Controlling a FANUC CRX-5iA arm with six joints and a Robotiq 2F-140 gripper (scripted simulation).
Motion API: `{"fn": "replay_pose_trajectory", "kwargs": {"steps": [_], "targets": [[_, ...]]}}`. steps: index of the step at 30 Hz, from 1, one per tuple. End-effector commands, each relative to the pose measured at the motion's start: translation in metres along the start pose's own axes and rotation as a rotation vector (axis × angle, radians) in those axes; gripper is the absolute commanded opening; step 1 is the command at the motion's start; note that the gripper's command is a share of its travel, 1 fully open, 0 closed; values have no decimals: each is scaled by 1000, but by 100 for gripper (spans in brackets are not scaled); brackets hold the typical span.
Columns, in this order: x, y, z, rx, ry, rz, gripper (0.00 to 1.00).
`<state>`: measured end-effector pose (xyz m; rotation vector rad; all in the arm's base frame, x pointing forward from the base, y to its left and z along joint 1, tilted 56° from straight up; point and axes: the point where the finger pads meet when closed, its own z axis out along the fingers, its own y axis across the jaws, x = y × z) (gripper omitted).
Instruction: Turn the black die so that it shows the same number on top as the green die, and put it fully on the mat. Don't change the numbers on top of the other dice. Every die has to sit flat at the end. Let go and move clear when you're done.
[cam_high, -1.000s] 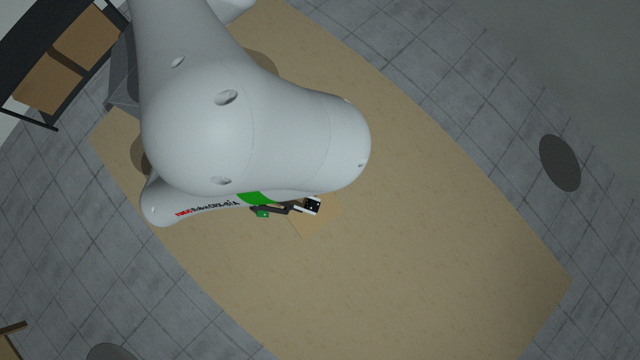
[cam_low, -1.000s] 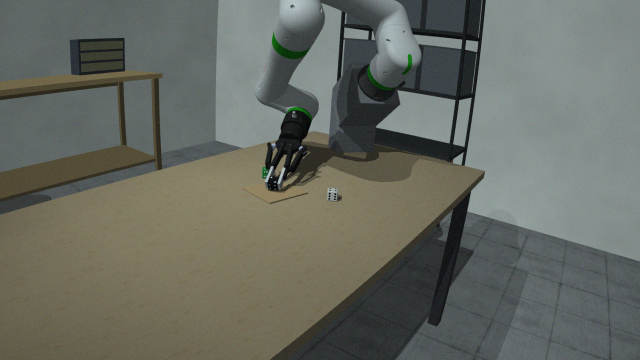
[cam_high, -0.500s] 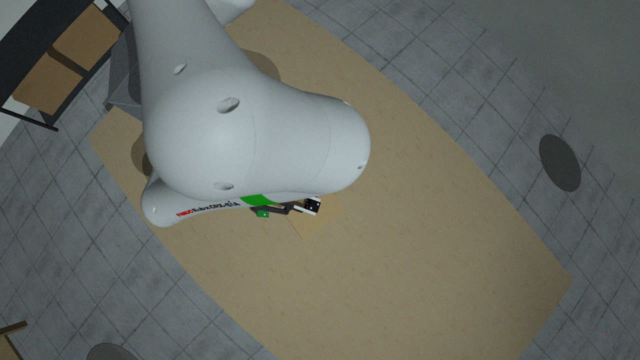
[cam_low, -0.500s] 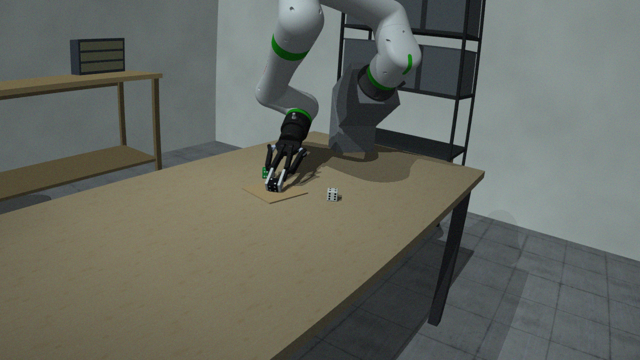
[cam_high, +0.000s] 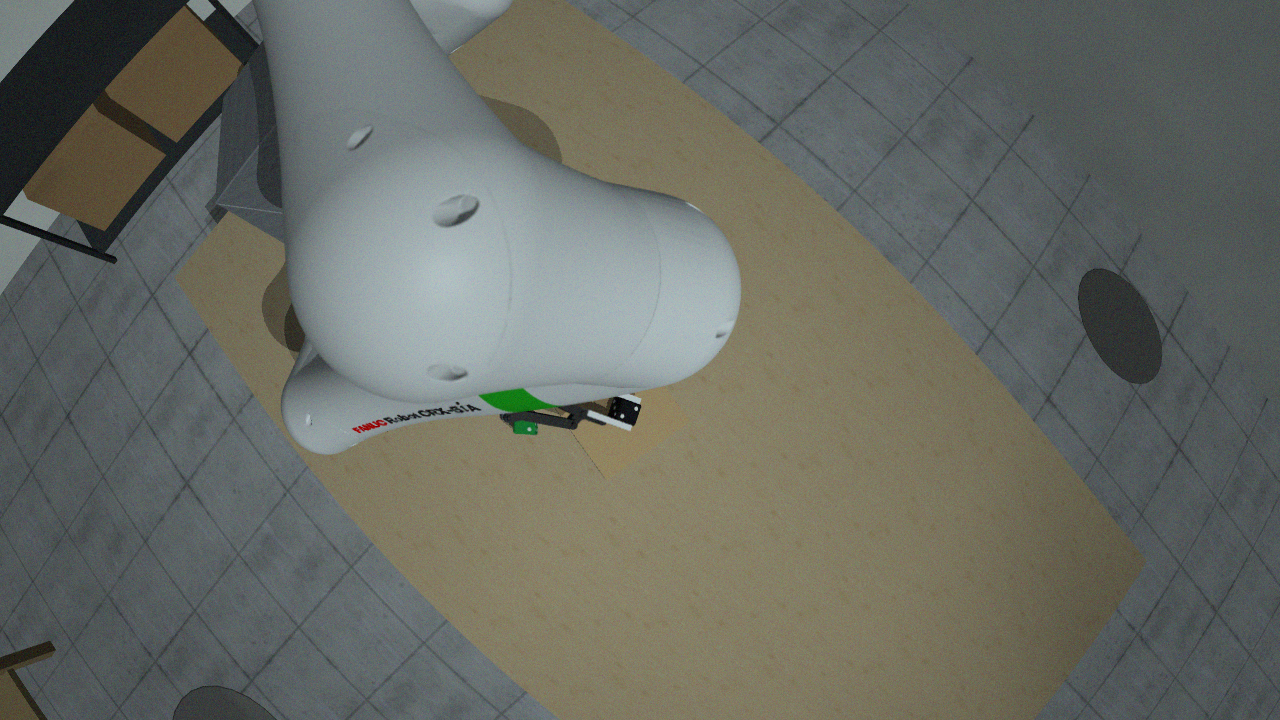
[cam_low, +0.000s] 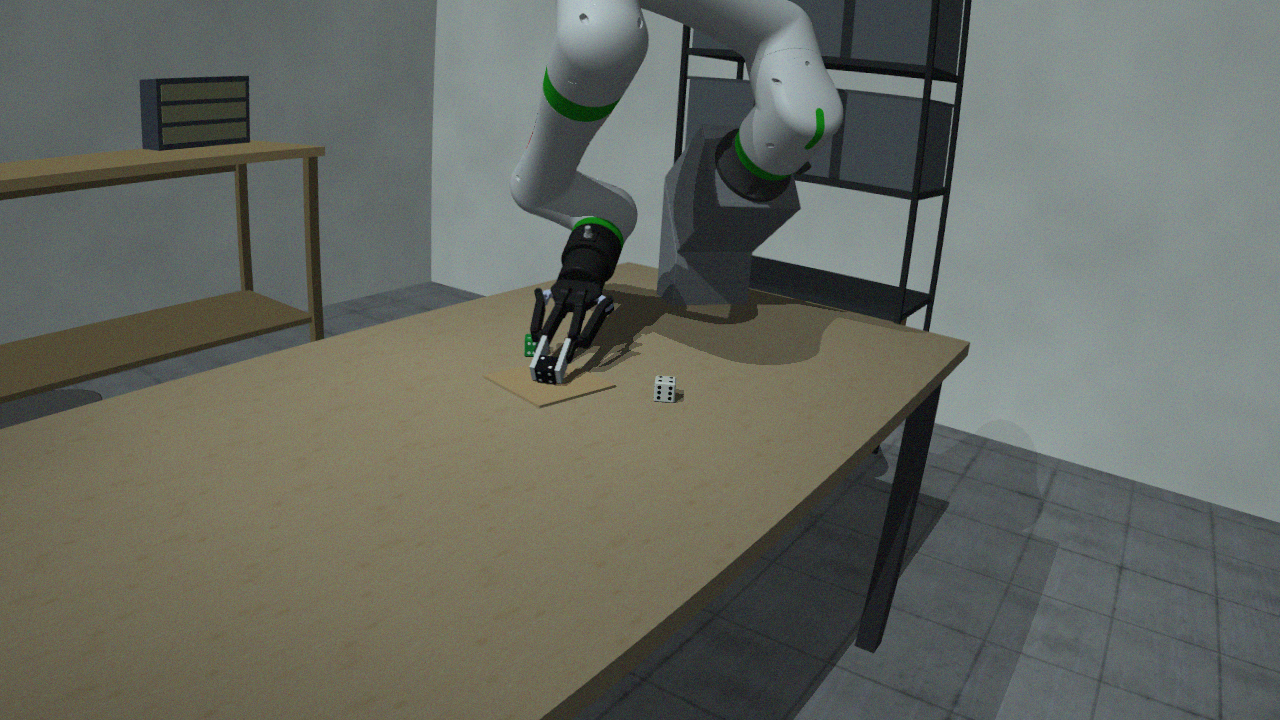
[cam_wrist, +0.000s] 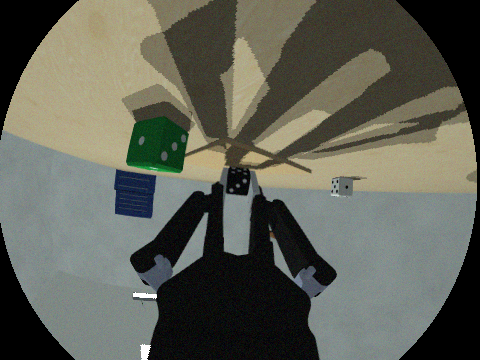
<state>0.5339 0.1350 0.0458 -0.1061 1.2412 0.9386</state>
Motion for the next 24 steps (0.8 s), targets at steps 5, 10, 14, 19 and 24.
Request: {"fn": "replay_pose_trajectory", "kwargs": {"steps": [5, 10, 14, 19, 24], "targets": [[0, 0, 0, 0, 0, 0, 16], [0, 0, 0, 0, 0, 0, 16], [0, 0, 0, 0, 0, 0, 16], [0, 0, 0, 0, 0, 0, 18], [0, 0, 0, 0, 0, 0, 23]]}}
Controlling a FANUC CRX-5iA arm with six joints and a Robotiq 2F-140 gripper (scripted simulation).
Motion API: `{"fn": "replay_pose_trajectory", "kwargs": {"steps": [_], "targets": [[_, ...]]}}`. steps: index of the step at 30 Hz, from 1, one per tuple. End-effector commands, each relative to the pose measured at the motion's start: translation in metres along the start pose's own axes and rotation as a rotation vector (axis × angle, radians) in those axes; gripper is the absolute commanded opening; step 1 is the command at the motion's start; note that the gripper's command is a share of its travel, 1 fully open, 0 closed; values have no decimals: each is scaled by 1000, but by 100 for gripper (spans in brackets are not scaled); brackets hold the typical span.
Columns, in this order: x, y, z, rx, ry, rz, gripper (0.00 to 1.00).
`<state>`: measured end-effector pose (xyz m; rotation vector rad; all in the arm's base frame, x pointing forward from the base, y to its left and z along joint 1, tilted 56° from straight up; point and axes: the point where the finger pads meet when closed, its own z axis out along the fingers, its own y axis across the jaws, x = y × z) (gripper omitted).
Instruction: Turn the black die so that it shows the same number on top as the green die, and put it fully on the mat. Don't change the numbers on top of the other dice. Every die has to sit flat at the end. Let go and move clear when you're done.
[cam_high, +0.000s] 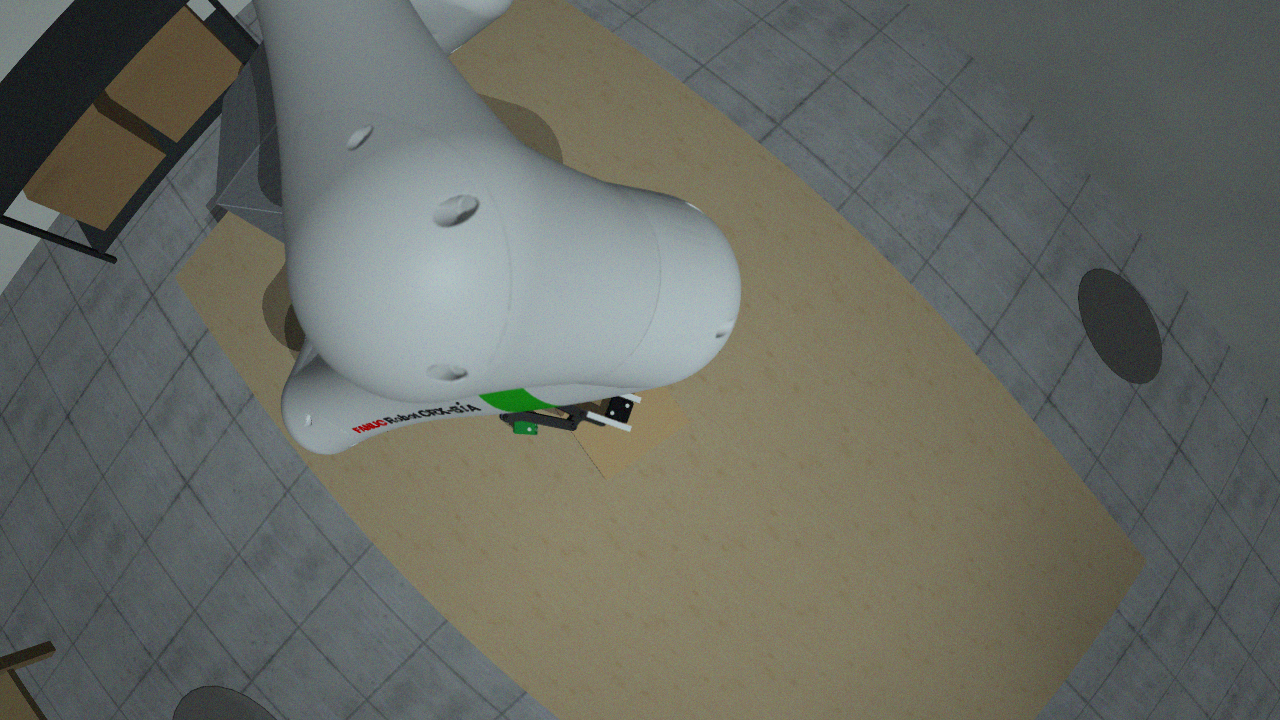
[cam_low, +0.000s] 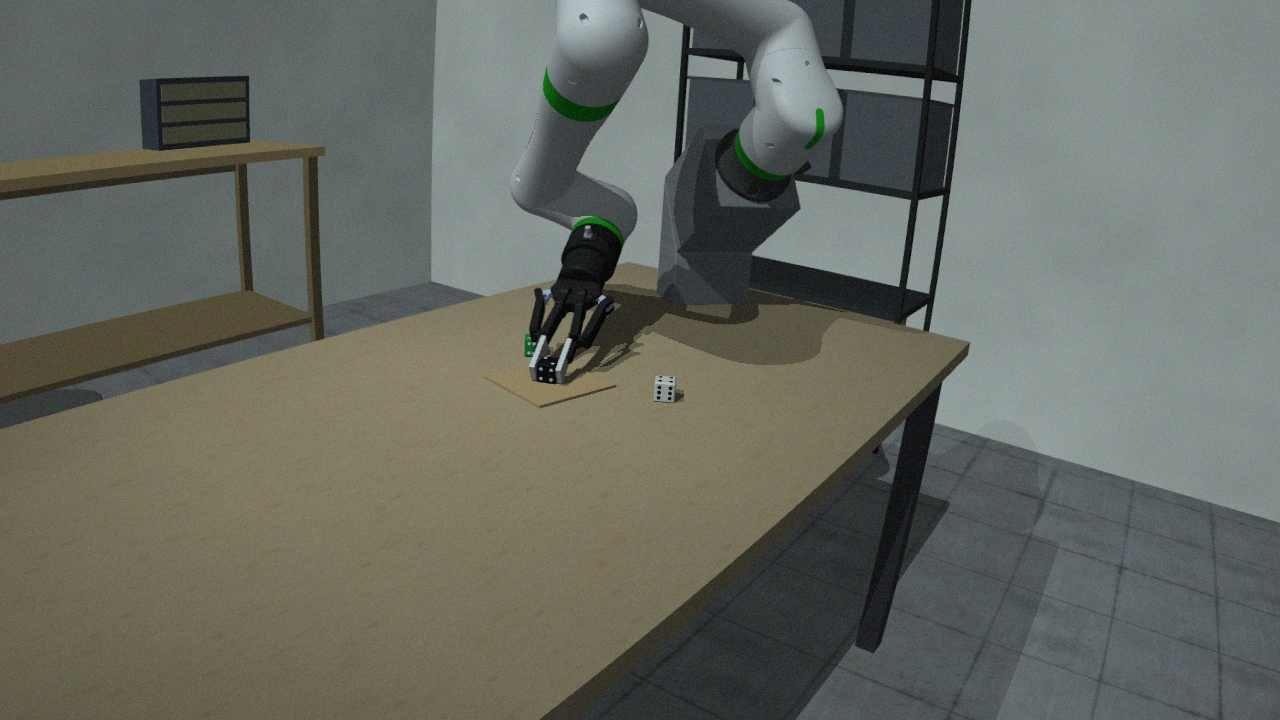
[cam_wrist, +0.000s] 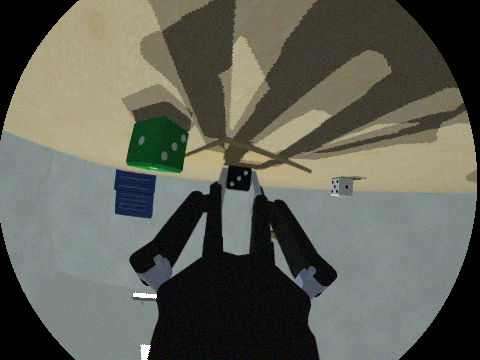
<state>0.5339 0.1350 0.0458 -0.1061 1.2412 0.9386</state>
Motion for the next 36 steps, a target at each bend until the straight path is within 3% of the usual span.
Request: {"fn": "replay_pose_trajectory", "kwargs": {"steps": [1, 8, 36], "targets": [[0, 0, 0, 0, 0, 0, 23], [0, 0, 0, 0, 0, 0, 28], [0, 0, 0, 0, 0, 0, 28]]}}
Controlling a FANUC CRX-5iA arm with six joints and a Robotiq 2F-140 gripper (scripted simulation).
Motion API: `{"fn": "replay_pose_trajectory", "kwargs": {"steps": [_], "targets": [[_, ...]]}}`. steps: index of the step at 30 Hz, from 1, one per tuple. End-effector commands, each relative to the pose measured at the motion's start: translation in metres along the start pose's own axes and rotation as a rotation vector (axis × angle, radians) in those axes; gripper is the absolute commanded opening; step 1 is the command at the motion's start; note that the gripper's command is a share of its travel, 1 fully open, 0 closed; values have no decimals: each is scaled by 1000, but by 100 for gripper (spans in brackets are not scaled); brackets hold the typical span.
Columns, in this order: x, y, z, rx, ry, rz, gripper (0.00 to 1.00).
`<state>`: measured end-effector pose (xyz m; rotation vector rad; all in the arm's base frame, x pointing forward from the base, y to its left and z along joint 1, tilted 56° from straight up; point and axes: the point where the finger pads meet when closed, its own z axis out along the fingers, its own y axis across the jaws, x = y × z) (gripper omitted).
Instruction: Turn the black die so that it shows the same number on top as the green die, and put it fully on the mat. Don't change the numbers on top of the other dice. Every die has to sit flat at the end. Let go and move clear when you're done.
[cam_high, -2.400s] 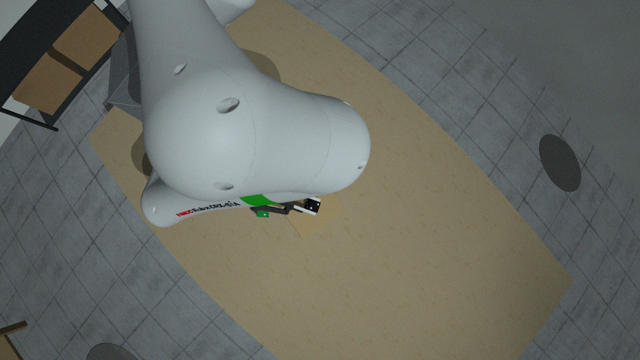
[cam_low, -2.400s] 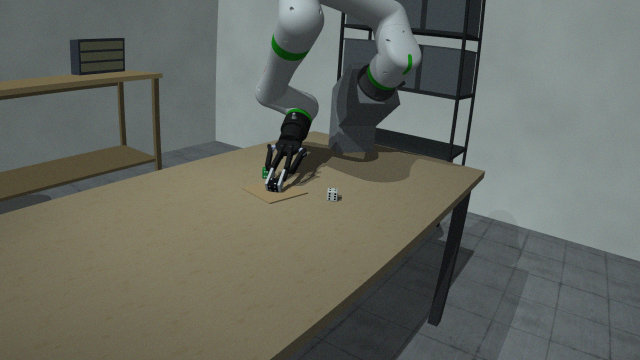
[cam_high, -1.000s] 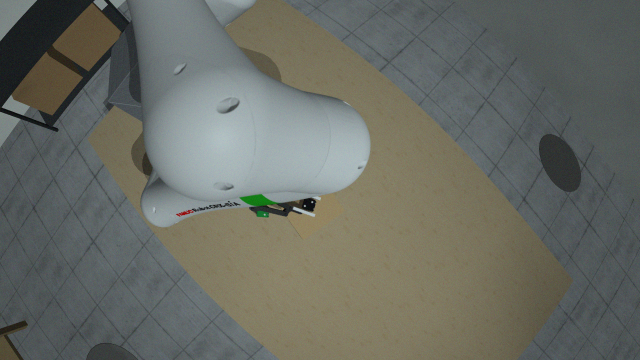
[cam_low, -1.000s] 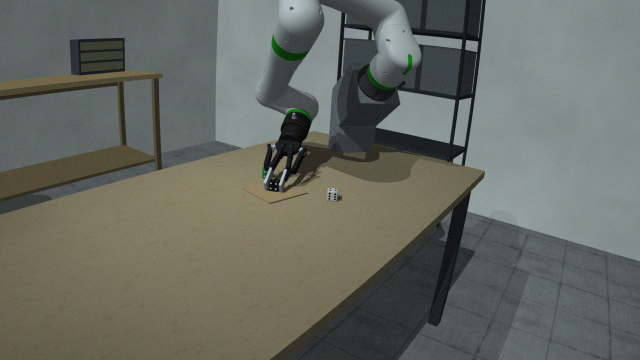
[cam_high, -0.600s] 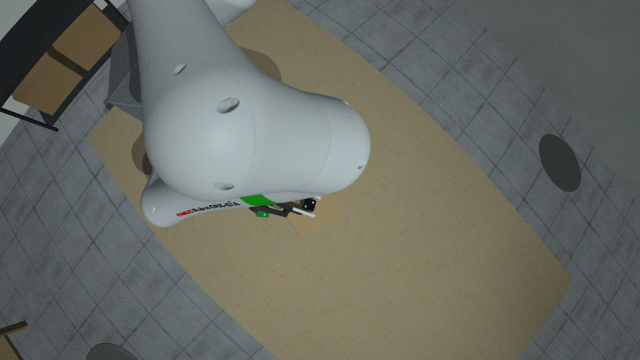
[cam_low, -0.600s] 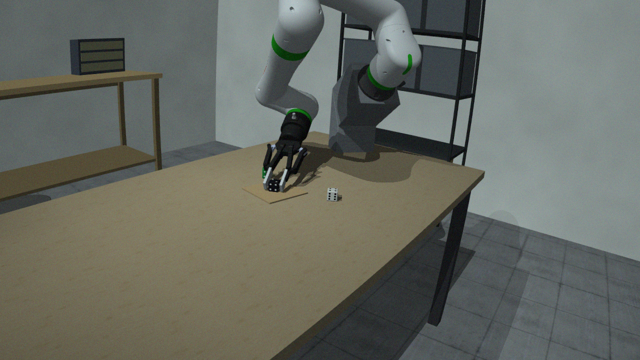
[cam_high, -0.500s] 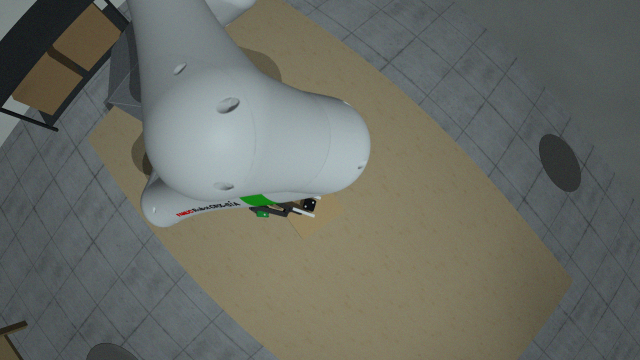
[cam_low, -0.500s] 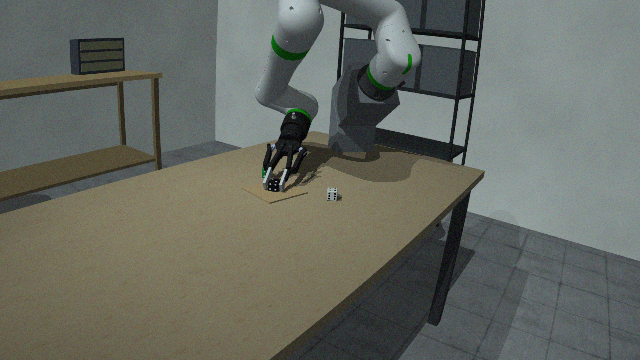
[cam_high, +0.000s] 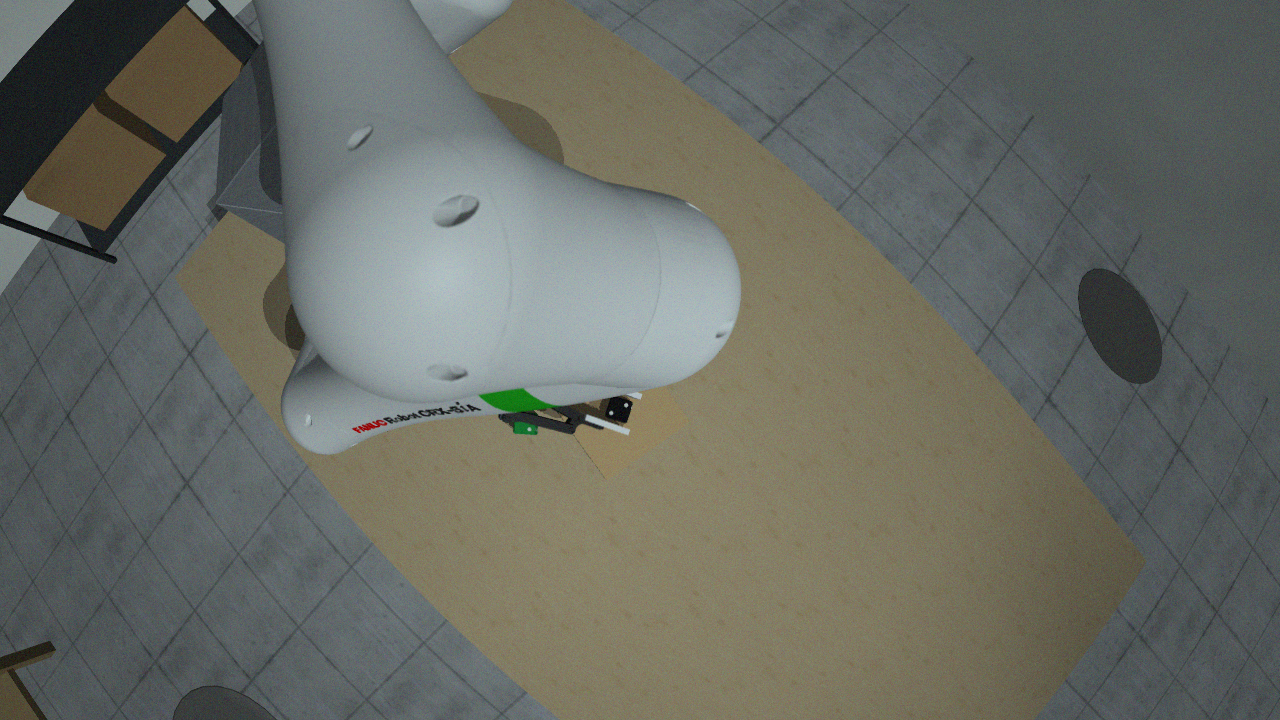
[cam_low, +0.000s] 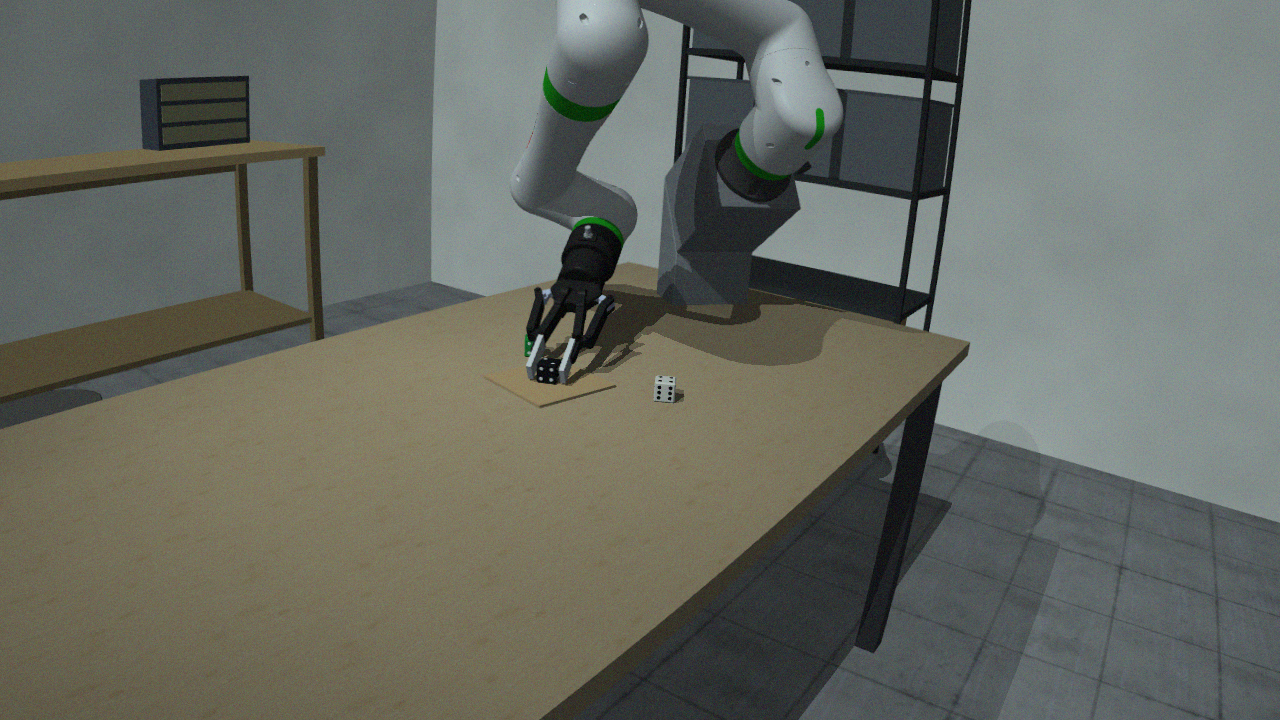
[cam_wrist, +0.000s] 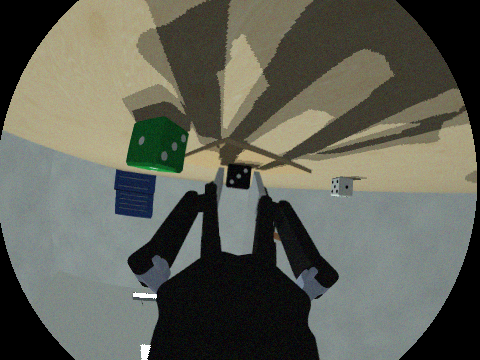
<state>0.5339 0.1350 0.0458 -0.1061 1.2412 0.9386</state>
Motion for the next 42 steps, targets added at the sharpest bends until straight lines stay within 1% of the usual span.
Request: {"fn": "replay_pose_trajectory", "kwargs": {"steps": [1, 16, 22, 34, 37, 42], "targets": [[0, 0, 0, 0, 0, 0, 28], [0, 0, 0, 0, 0, 0, 28], [0, 0, -6, 0, 0, 0, 28], [0, 0, -45, 0, 0, 0, 28], [0, 0, -49, 0, 0, 0, 28], [0, 0, -50, 0, 0, 0, 28]]}}
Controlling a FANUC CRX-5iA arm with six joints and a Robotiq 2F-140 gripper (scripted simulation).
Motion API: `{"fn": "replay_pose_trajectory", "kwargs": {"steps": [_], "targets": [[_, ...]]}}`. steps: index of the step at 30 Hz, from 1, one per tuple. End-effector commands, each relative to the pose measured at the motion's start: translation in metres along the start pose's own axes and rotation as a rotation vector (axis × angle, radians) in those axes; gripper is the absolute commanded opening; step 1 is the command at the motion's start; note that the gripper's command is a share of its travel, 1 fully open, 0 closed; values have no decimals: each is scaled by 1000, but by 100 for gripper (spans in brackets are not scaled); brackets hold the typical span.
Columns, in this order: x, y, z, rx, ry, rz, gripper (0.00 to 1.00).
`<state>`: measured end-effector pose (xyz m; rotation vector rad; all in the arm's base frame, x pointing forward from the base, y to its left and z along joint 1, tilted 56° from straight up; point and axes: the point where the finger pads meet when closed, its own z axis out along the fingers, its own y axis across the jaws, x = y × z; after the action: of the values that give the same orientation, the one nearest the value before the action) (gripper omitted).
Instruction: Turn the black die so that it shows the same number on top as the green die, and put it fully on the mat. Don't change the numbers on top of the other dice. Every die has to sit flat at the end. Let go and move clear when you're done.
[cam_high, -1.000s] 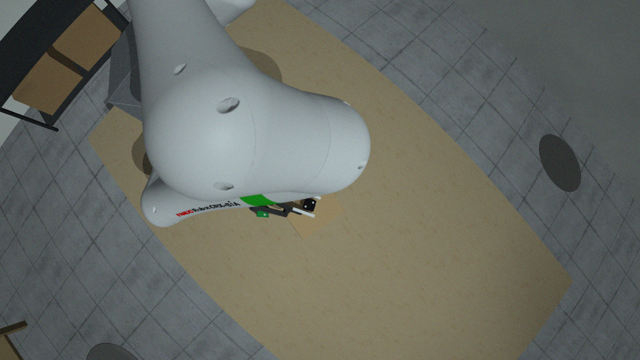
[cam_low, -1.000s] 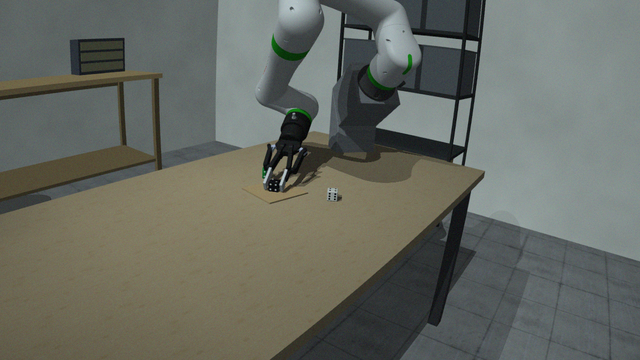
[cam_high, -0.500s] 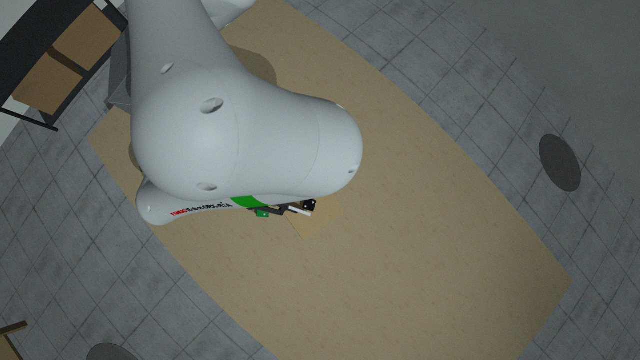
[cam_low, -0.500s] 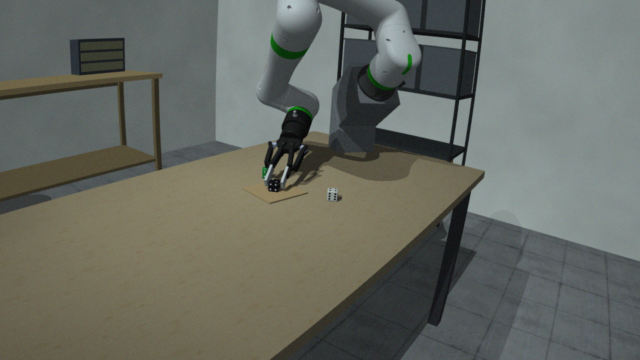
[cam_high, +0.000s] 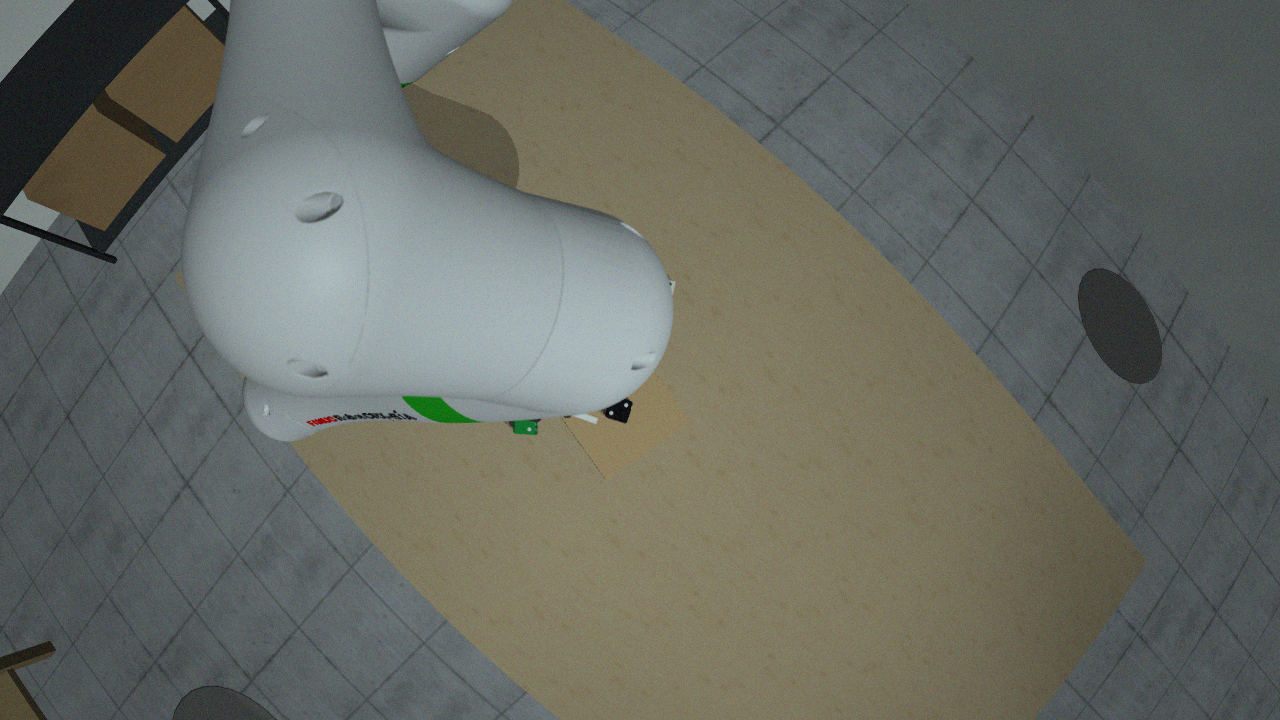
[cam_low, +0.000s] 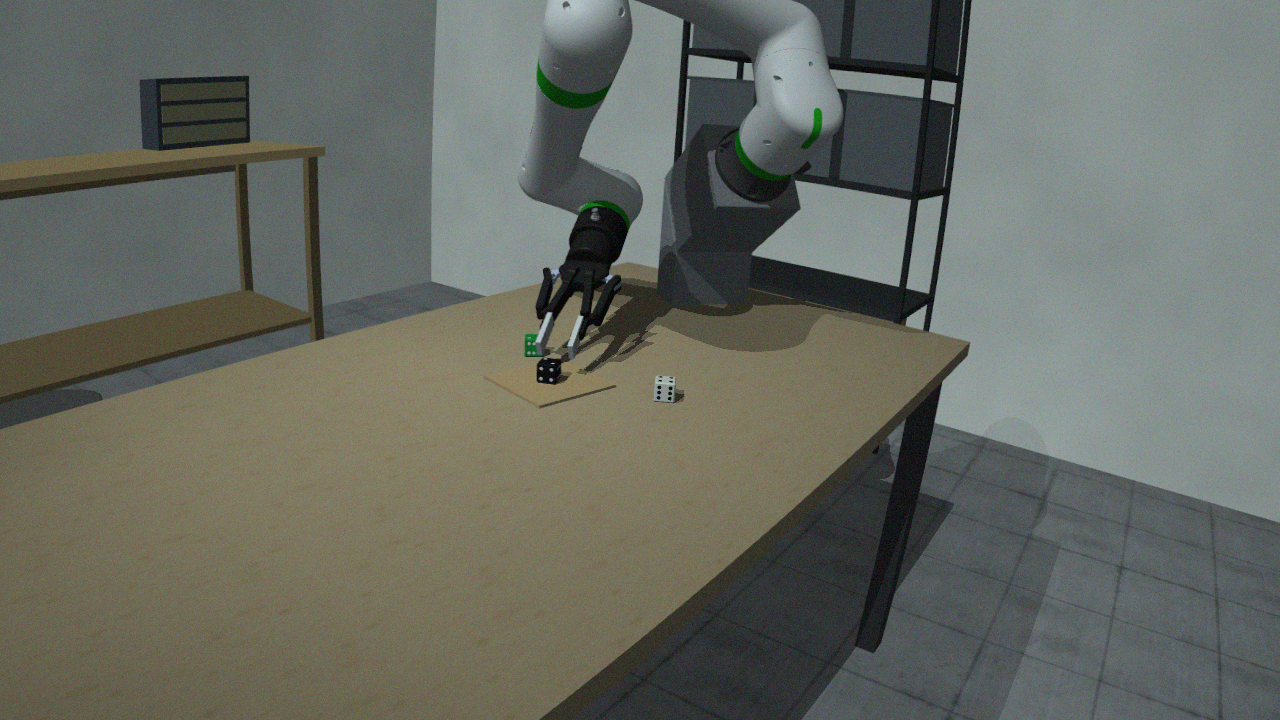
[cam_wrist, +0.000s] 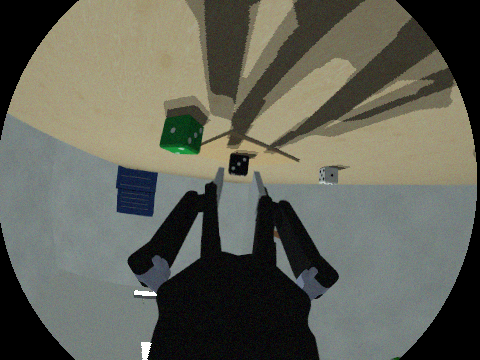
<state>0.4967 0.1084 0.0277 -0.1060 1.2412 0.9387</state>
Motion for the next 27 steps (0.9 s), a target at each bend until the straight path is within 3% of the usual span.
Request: {"fn": "replay_pose_trajectory", "kwargs": {"steps": [1, 21, 27], "targets": [[0, 0, -1, 0, 0, 0, 28], [-50, 0, -27, 0, 0, 0, 28], [-53, 0, -29, 0, 1, 0, 28]]}}
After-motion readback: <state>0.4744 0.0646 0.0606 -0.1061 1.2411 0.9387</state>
